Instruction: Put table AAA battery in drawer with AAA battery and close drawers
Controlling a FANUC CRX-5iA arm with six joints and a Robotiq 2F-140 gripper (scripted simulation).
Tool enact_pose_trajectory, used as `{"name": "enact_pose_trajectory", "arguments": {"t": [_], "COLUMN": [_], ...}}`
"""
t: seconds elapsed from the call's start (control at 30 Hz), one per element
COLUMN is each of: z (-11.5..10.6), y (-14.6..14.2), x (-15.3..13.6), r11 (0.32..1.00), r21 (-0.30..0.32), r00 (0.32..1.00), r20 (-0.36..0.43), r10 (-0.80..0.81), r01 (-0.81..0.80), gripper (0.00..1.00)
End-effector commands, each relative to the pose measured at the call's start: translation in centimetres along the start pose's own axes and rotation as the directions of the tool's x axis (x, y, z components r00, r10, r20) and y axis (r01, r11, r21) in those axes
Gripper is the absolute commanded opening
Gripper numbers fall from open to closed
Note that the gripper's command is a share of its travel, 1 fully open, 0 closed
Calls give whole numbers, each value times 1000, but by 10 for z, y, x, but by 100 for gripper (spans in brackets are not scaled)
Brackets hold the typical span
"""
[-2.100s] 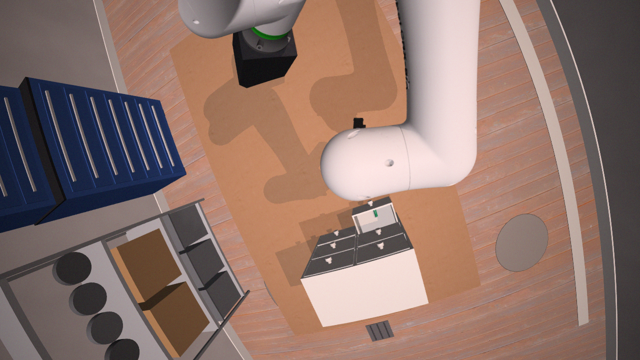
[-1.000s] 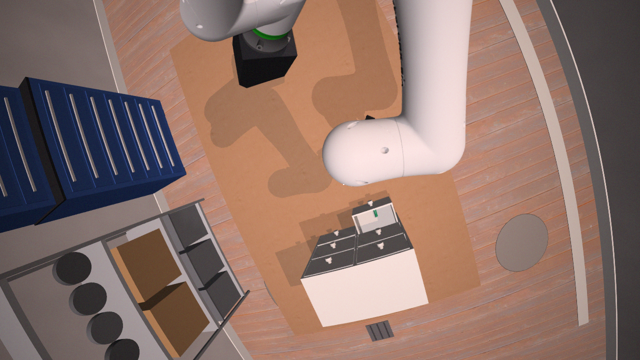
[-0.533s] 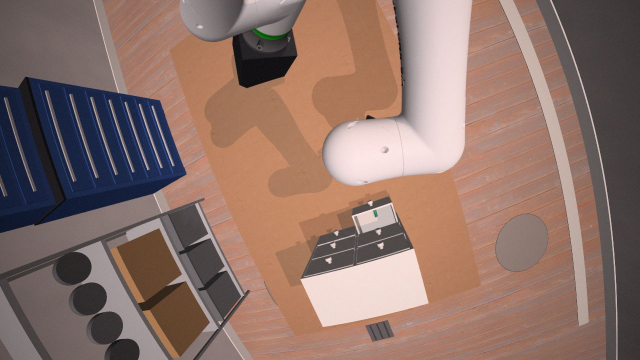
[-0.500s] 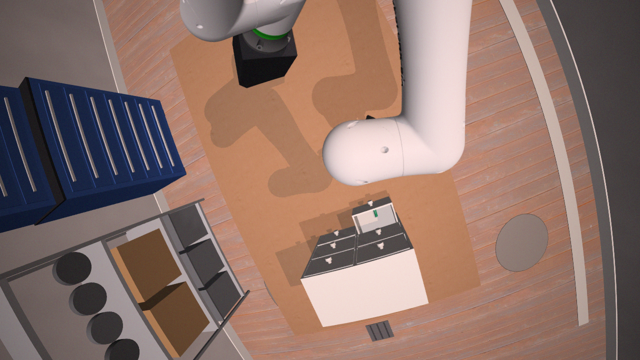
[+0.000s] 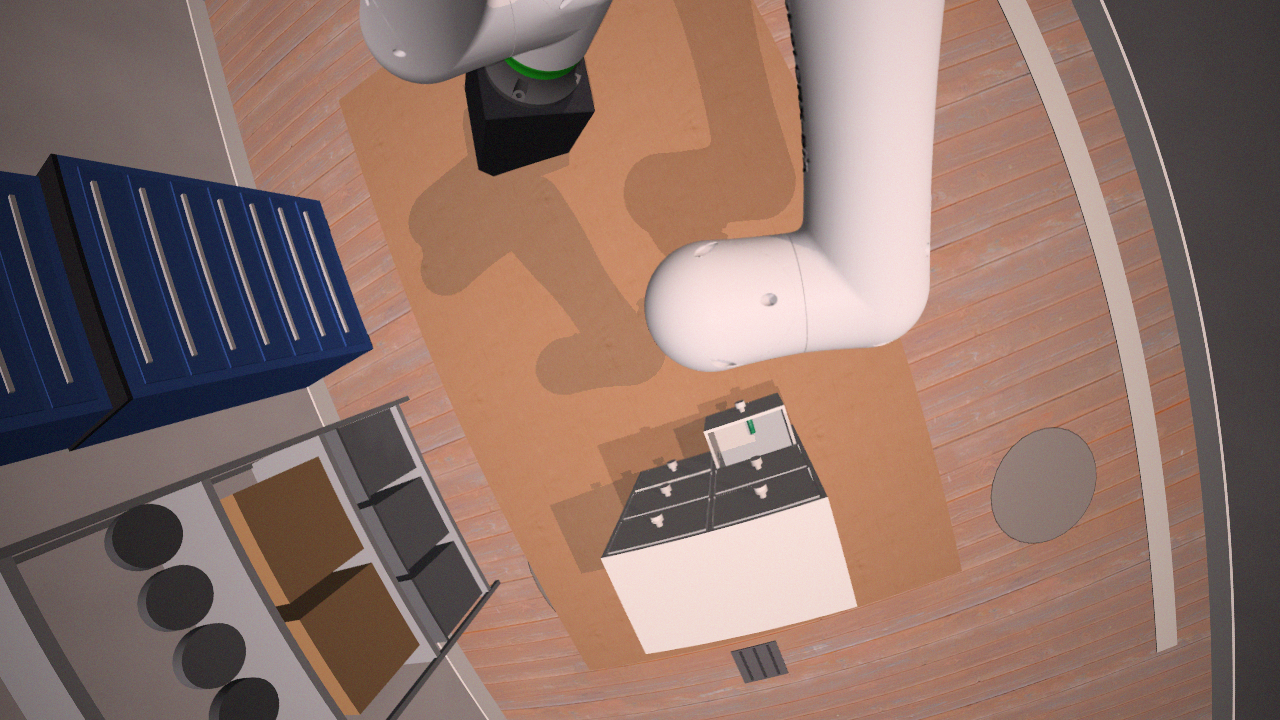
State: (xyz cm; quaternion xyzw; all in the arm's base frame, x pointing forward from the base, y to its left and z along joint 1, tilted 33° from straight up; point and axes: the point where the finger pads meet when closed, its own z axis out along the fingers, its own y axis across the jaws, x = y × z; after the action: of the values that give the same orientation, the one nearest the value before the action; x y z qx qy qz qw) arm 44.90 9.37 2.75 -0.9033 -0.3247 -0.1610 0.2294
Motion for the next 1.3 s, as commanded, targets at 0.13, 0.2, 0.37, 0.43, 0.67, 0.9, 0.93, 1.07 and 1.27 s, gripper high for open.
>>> {"name": "enact_pose_trajectory", "arguments": {"t": [0.13,0.2,0.37,0.43,0.67,0.9,0.93,1.07,1.27], "z": [0,0,0,0,4,16,16,27,42], "y": [0,0,0,0,0,0,0,0,0], "x": [0,0,0,0,0,0,0,0,0], "r11": [1000,1000,1000,1000,1000,1000,1000,1000,1000], "r21": [0,0,0,0,0,0,0,0,0], "r00": [1000,1000,1000,1000,1000,1000,1000,1000,1000], "r20": [0,0,0,0,0,0,0,0,0], "r10": [0,0,0,0,0,0,0,0,0], "r01": [0,0,0,0,0,0,0,0,0], "gripper": [15,15,15,15,15,15,15,15,15]}}
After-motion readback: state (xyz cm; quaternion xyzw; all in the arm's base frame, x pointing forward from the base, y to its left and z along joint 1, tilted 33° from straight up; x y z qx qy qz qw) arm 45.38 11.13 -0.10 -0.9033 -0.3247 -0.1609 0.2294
